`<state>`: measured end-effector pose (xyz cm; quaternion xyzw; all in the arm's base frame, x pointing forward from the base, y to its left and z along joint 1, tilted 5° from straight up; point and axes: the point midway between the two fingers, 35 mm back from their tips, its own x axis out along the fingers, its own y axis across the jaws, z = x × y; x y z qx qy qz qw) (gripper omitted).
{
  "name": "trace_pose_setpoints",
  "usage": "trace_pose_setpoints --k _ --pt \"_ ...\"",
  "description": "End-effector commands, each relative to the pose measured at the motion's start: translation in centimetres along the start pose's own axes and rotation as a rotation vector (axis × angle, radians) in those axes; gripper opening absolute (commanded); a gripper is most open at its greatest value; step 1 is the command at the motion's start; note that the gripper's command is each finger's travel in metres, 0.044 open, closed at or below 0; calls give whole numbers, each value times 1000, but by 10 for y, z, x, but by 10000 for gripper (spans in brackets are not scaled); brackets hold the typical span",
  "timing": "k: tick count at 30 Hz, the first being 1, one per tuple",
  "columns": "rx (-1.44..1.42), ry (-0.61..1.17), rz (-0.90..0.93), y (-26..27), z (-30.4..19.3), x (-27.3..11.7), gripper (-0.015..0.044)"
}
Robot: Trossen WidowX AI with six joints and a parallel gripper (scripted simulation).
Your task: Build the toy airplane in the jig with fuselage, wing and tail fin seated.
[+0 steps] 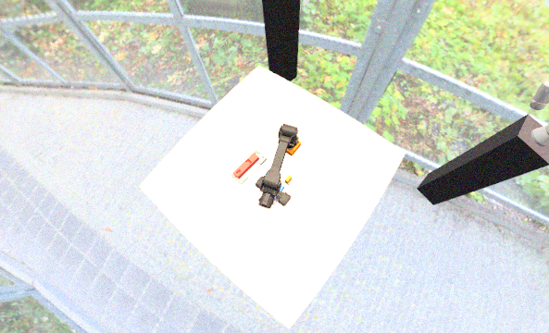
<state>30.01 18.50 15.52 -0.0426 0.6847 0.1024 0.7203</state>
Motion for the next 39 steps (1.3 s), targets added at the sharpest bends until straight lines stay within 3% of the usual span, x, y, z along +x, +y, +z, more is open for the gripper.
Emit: trace_pose_setpoints --k 1,39 --pt "-3 -10 8 0 -2 -15 0" --pt "-510 -7 -11 -106 -3 -7 0"
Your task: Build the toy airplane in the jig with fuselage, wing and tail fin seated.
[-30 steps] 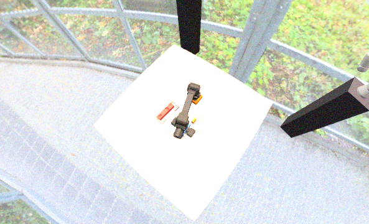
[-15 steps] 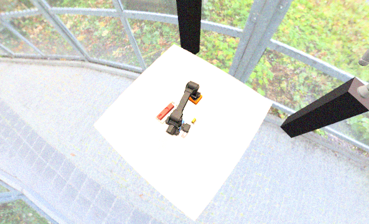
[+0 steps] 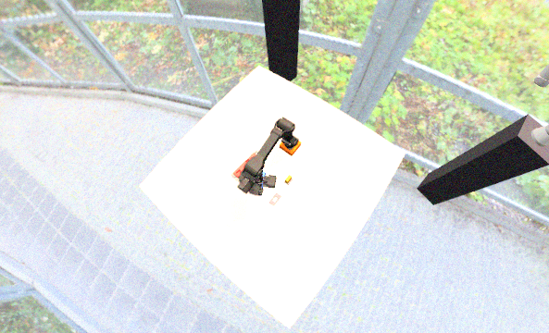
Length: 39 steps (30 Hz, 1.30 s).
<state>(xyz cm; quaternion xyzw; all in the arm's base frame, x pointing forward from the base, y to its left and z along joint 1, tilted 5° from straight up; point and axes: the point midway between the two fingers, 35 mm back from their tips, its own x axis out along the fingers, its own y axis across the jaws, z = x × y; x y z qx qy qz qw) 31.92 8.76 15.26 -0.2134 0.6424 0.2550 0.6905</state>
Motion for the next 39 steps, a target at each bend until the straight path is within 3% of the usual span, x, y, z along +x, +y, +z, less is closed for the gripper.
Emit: trace_pose_setpoints --k 1,39 --pt "-55 -9 -2 -8 -6 -1 0" --pt "-674 6 -8 -88 -98 21 0"
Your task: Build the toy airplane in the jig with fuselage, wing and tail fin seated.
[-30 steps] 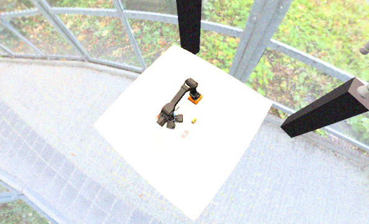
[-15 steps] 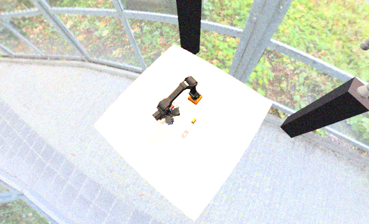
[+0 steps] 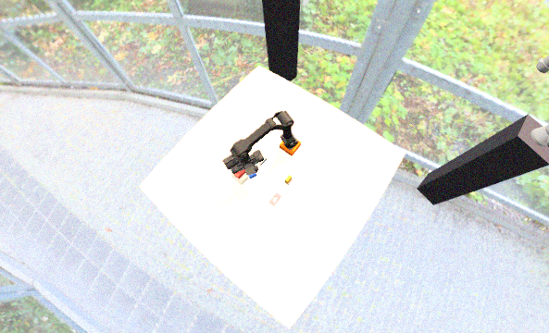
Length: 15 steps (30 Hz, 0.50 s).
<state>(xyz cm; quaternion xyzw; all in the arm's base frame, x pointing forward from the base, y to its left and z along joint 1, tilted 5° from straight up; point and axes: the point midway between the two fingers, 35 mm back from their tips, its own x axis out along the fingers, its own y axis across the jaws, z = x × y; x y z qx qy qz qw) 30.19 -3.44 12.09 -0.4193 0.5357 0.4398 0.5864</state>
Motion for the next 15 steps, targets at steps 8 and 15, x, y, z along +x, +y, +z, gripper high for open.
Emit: trace_pose_setpoints --k 8,15 --pt "-181 -4 -7 5 -31 5 0" --pt "-304 -4 -6 11 -52 9 0"
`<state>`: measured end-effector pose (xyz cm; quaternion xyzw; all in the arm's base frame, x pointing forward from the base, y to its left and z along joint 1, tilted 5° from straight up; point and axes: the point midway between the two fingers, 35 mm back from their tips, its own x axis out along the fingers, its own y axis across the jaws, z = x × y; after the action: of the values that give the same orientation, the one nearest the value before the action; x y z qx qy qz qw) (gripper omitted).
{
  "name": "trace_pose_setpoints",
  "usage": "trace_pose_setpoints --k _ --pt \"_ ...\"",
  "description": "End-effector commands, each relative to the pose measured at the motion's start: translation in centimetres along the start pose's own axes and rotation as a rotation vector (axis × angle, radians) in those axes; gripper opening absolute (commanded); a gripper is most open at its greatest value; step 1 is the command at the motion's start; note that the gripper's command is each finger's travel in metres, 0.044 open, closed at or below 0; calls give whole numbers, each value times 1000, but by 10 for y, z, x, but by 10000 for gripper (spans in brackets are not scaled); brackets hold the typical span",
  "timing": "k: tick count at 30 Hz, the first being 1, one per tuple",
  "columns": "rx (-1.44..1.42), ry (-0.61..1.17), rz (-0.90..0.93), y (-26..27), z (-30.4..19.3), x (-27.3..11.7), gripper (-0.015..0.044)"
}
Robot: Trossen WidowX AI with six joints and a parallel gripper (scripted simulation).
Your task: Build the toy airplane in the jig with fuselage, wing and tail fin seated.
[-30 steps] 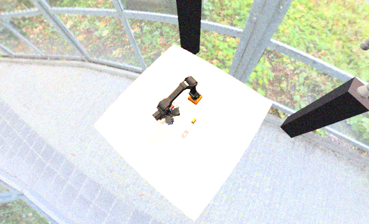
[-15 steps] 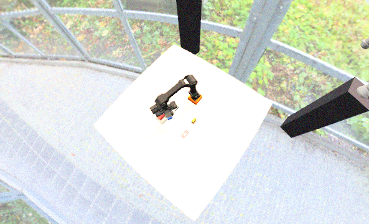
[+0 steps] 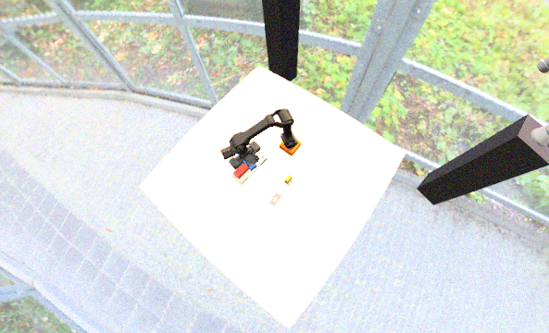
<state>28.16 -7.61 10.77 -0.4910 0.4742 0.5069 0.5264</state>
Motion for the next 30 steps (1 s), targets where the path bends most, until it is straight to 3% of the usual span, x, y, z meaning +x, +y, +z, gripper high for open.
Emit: trace_pose_setpoints --k 1,5,13,30 --pt "-60 -1 -9 5 -8 0 0" --pt "-102 -2 -9 9 -14 2 0" --pt "-102 -2 -9 9 -14 2 195" --pt "-102 -2 -9 9 -14 3 195"
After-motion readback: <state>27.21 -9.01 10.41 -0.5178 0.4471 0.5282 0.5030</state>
